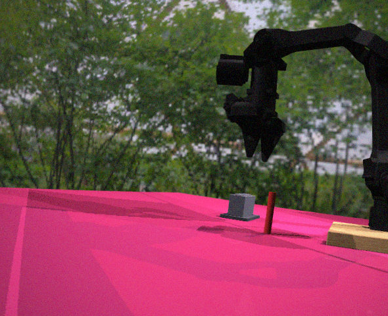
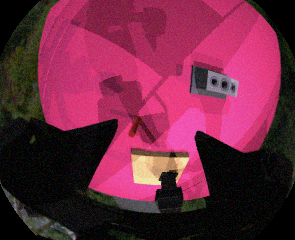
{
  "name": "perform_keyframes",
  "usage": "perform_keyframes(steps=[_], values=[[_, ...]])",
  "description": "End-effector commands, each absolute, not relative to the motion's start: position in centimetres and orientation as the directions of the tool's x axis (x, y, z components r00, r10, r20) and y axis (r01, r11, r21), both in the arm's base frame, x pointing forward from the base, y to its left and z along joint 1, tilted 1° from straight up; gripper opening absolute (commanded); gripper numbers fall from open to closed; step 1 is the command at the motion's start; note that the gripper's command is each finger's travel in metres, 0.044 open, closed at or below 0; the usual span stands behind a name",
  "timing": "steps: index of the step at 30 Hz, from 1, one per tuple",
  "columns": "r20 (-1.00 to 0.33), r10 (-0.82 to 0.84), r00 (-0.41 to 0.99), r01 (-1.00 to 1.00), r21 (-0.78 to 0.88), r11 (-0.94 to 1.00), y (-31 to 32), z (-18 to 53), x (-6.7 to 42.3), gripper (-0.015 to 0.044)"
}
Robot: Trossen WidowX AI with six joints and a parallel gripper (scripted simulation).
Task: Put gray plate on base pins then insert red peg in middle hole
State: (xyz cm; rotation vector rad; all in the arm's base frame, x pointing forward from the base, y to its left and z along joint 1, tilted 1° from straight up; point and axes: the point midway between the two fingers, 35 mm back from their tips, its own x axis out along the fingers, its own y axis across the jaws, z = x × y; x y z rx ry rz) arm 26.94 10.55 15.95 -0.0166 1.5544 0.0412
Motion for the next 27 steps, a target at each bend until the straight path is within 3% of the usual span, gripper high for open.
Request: perform_keyframes(steps=[1,9,27], values=[[-0.999,0.018,0.029,0.594,0.031,0.804,13.6,15.6,22.6,0.0440],[-0.999,0.019,0.028,0.817,0.033,0.575,14.4,15.4,21.1,0.0440],[-0.999,0.019,0.028,0.822,0.033,0.568,14.4,15.4,21.1,0.0440]])
